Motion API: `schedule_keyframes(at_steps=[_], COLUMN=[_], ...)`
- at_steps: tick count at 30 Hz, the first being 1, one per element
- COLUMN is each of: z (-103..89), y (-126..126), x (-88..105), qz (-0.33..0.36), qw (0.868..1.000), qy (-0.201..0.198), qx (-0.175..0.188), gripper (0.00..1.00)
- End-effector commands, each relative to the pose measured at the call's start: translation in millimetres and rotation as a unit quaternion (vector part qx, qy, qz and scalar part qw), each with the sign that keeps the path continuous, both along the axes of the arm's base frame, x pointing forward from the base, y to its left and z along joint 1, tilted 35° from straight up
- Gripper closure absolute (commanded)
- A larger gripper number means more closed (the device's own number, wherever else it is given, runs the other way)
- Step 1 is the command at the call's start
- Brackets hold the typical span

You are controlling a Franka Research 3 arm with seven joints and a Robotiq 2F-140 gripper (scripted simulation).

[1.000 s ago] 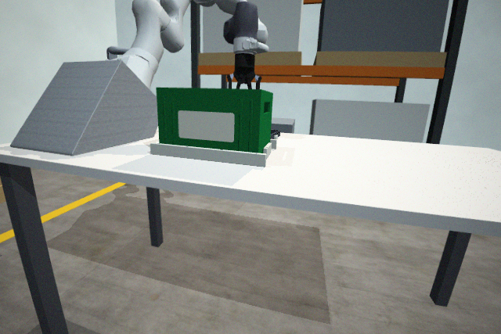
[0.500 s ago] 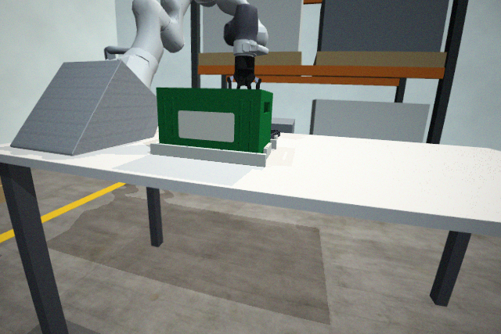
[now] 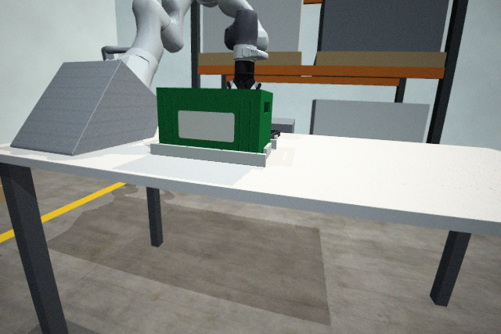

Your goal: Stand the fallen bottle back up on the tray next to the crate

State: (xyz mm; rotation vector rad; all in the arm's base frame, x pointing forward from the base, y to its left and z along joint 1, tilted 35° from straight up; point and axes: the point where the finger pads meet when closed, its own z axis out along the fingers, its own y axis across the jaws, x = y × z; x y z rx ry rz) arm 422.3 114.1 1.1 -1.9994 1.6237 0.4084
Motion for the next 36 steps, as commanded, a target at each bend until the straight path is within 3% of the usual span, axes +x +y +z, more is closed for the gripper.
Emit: schedule_keyframes(at_steps=[1, 36], z=[-3.7, -15.4], y=[1, 9], x=[2.3, 3.7], qz=[0.003, 0.003], qw=[1.0, 1.0], qy=[-0.006, -0.006], qx=[-0.003, -0.003], gripper=[0.62, 0.62])
